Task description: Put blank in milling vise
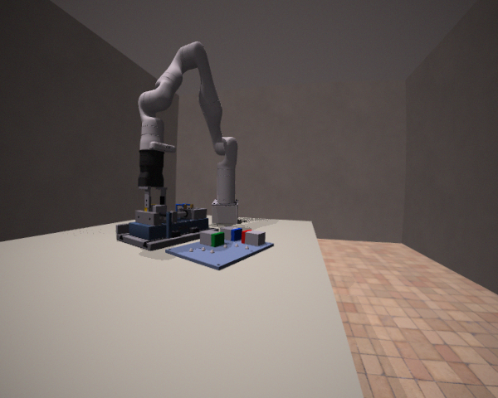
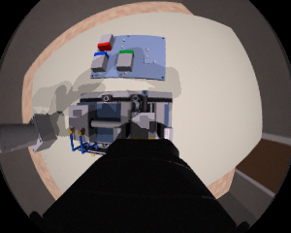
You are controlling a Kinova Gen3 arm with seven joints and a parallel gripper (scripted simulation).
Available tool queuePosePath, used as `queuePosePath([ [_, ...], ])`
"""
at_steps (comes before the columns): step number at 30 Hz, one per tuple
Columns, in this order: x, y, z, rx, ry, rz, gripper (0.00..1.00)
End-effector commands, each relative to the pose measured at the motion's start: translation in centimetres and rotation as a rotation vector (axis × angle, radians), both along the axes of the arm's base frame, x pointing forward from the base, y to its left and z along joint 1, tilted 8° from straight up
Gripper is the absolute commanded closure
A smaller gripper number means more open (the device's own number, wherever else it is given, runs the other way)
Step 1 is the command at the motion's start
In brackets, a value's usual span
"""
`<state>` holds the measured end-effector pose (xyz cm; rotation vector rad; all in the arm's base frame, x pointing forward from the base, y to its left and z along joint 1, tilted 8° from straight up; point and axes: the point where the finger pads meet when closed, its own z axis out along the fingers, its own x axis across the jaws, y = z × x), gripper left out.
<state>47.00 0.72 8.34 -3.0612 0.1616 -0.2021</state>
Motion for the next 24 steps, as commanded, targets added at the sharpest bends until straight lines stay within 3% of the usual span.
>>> queuePosePath([
  [1,0.03,-0.02,0.2,0.001,-0.001,-0.005,0.0],
  [24,-0.01,-0.03,0.43,0.002,0.0,-0.01,0.0],
])
